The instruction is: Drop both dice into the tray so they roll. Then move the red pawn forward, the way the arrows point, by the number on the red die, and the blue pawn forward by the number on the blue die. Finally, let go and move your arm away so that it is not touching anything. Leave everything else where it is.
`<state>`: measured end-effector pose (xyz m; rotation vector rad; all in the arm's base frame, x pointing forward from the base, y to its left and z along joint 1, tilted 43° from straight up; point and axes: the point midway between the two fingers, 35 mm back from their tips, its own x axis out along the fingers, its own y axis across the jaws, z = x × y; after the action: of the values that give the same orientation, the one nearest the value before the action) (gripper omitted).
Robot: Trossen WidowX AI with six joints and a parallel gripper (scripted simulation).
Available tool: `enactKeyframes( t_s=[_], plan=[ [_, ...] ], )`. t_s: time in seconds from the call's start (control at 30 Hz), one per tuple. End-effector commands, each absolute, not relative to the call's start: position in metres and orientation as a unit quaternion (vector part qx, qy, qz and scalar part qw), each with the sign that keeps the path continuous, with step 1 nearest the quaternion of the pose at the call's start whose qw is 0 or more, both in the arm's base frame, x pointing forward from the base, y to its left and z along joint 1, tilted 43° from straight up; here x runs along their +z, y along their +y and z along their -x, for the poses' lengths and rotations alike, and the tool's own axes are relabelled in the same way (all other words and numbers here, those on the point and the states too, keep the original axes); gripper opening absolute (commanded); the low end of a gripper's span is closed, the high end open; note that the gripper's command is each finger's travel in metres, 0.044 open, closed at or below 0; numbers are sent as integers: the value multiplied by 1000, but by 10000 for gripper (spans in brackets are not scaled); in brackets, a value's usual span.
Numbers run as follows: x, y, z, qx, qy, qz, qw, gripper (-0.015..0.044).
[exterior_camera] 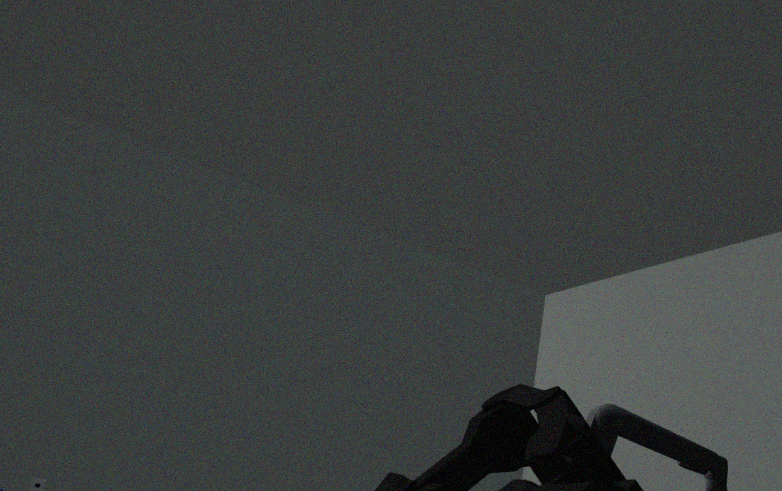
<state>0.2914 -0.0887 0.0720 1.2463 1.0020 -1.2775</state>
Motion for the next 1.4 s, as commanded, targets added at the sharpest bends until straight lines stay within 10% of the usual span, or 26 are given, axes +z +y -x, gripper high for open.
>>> enactKeyframes(
  t_s=[0.0, 0.43, 0.8, 1.37],
  plan=[
    [67, -90, -284, -521, 448, -522, 505, 440],
    [21, -73, -232, -272, 600, -690, 300, 440],
    [23, -77, -331, -38, 660, -512, 548, 204],
    [21, -62, -384, 133, 642, -382, 651, 200]
  ],
)
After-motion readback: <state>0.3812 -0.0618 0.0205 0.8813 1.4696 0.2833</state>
